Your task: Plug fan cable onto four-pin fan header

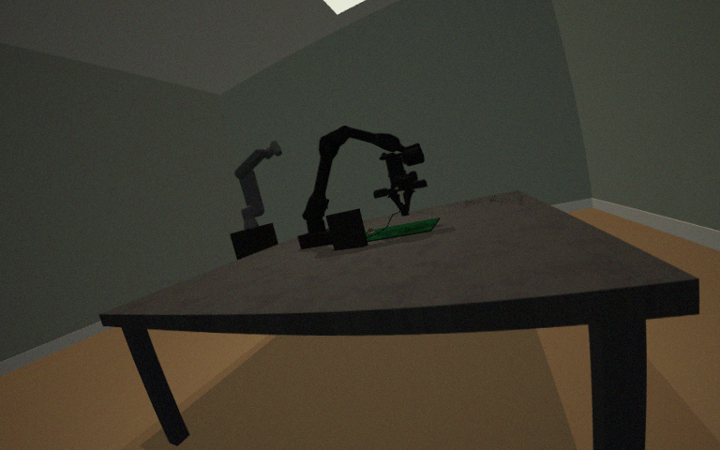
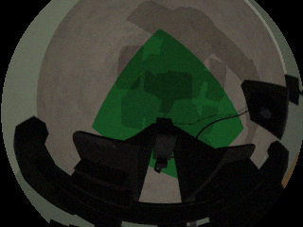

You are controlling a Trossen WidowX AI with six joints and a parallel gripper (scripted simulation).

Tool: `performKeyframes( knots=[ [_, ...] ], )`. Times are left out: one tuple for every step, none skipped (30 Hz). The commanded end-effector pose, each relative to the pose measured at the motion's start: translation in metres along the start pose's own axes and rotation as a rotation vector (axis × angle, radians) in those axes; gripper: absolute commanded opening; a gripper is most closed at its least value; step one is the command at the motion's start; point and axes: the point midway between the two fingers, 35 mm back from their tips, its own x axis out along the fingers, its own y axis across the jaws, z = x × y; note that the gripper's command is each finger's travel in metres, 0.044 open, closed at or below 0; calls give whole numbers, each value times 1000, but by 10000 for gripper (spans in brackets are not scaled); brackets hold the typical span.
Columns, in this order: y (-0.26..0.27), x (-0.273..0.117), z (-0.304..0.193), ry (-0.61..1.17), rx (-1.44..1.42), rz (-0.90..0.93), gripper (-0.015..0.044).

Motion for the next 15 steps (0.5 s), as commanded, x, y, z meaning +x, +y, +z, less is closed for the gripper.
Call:
performKeyframes(
  knots=[
    [-4,-4,-5,-1,-109,5,0],
    [-6,-5,-7,-1,-144,5,0],
    [-7,-5,-8,-1,-178,5,0],
    [-9,-5,-10,-1,-213,5,0],
    [-10,-6,-11,-1,-247,5,0],
    [-12,-6,-13,-1,-282,5,0],
    [-13,-6,-14,0,-316,4,0],
    [-15,-7,-16,0,-351,4,0],
    [-17,-7,-18,0,-385,4,0],
    [-18,-7,-19,0,-420,4,0],
    [-20,-8,-21,0,-455,4,0],
    [-21,-8,-22,0,-489,4,0],
    [-23,-8,-24,0,-524,4,0],
    [-24,-9,-25,0,-558,4,0],
    [-26,-9,-27,0,-593,4,0]
  ],
)
